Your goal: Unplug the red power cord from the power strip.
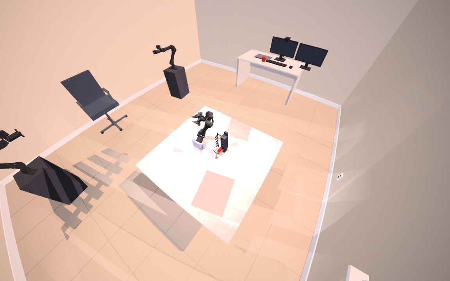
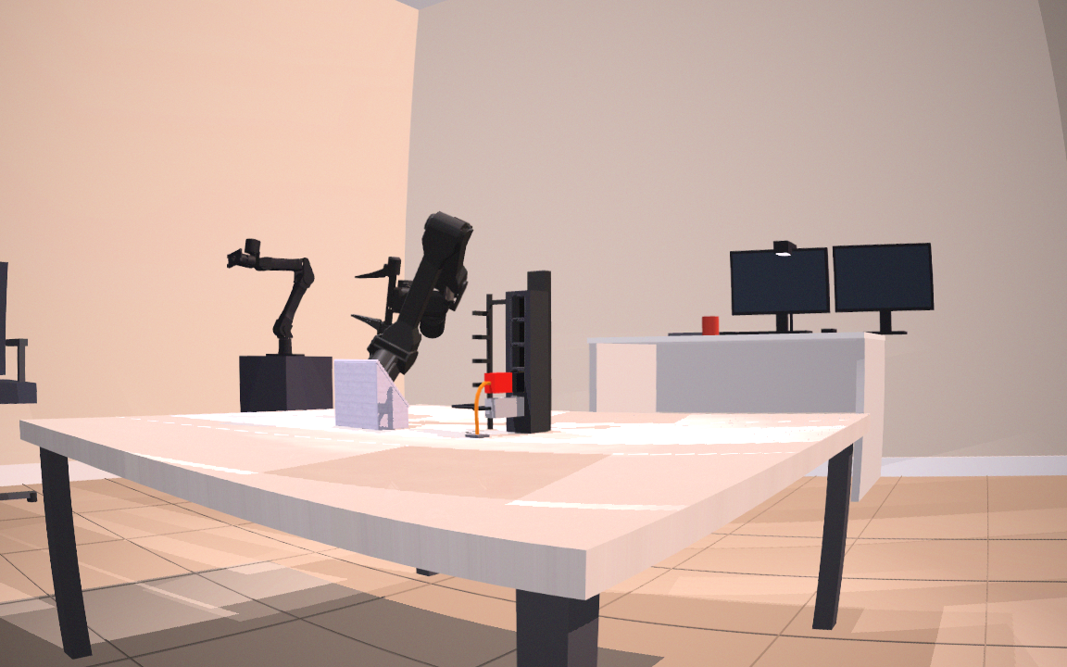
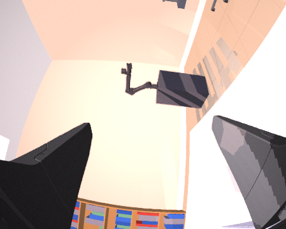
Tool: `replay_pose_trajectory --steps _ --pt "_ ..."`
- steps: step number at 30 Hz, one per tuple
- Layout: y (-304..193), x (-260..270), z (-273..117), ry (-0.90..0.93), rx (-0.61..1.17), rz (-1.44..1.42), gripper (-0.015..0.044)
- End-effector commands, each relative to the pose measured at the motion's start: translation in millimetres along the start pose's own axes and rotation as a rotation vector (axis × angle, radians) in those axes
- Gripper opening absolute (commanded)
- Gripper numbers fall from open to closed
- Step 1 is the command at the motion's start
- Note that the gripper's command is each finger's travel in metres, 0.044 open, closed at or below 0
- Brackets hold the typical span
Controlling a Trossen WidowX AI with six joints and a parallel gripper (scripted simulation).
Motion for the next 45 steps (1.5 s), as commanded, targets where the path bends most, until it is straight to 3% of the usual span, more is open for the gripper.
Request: replay_pose_trajectory --steps 1,9,27,45 --pt "0 0 0 -0.002 -0.001 0.000 0.0374" --pt "20 -25 -14 -0.161 -0.094 0.039 0.0164" --pt "51 -96 -100 -0.672 -0.368 0.218 0.0160" --pt "20 -130 -223 -1.177 -0.613 0.473 0.0160"
Point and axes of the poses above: the point midway between the two fingers, 35 mm back from their tips, its own z axis out along the fingers, its own x axis across the jaws, y = z × x, the point moved 5 cm from there along -z, back along the fingers, and after that the axes turned 2 degrees about z, right-handed, at the moved point
